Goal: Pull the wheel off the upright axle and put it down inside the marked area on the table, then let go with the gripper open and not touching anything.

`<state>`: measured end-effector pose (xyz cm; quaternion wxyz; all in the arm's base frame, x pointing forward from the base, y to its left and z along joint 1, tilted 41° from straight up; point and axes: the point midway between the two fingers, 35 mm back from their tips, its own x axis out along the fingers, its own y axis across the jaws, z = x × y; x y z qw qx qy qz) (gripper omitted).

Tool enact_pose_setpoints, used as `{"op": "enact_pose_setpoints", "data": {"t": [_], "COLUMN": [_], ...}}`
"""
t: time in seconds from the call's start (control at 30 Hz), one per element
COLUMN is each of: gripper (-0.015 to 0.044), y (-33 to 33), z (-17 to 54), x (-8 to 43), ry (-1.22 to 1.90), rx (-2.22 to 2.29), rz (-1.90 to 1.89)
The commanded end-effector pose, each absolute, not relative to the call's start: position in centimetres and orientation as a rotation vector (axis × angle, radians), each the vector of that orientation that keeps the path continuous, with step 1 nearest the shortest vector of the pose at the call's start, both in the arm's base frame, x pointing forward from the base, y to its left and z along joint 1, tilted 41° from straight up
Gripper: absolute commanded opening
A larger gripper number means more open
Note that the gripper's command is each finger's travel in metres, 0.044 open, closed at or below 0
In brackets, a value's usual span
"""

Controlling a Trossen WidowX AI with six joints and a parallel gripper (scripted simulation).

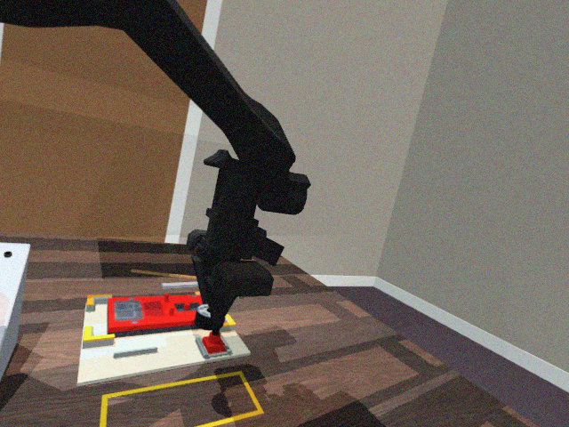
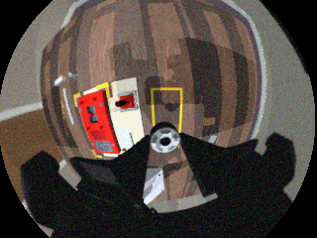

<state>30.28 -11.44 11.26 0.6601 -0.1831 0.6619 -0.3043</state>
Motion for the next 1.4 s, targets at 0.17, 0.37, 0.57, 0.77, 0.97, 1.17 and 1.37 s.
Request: {"op": "enact_pose_setpoints", "data": {"t": [0.17,0.37,0.57,0.77,0.97,1.17,1.37], "gripper": [0.0,0.0,0.0,0.0,0.0,0.0,0.0], "y": [-12.8,-13.7,-14.4,-16.4,-18.7,-19.6,-19.6], "z": [12.7,11.6,10.7,8.4,5.8,4.8,4.8], "x": [28.1,28.0,28.0,28.0,27.6,27.3,27.3], "ry": [1.495,1.495,1.494,1.494,1.494,1.494,1.494], "rx": [-0.418,-0.418,-0.418,-0.417,-0.42,-0.422,-0.422], "rz": [-0.696,-0.696,-0.696,-0.696,-0.698,-0.7,-0.7]}}
